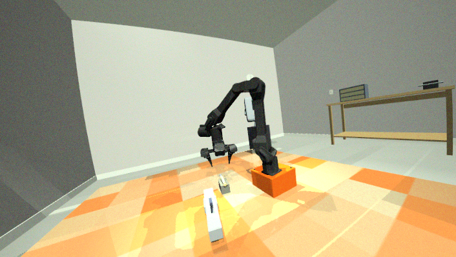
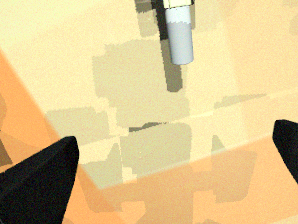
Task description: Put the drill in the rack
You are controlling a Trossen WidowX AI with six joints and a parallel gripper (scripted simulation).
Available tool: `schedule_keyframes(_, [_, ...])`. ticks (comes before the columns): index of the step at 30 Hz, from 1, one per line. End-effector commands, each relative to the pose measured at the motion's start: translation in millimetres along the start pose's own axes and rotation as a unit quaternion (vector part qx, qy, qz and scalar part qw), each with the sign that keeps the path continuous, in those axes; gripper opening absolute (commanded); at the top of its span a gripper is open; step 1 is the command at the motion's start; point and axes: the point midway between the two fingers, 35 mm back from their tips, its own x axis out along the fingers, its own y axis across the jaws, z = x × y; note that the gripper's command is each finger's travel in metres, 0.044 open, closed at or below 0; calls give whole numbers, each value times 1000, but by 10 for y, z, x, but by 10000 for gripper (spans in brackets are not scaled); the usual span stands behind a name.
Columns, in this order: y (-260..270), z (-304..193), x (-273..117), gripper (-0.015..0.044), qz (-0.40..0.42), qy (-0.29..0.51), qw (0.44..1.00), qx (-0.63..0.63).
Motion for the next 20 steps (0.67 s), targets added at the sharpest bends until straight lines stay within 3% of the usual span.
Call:
schedule_keyframes(1, [147, -530, -130, 440, -1, 77, 996, 54])
schedule_keyframes(12, [1055, -1619, -660, 440, 52, 251, 940, 227])
schedule_keyframes(20, [2106, -2144, -1275, 440, 138, 389, 844, 344])
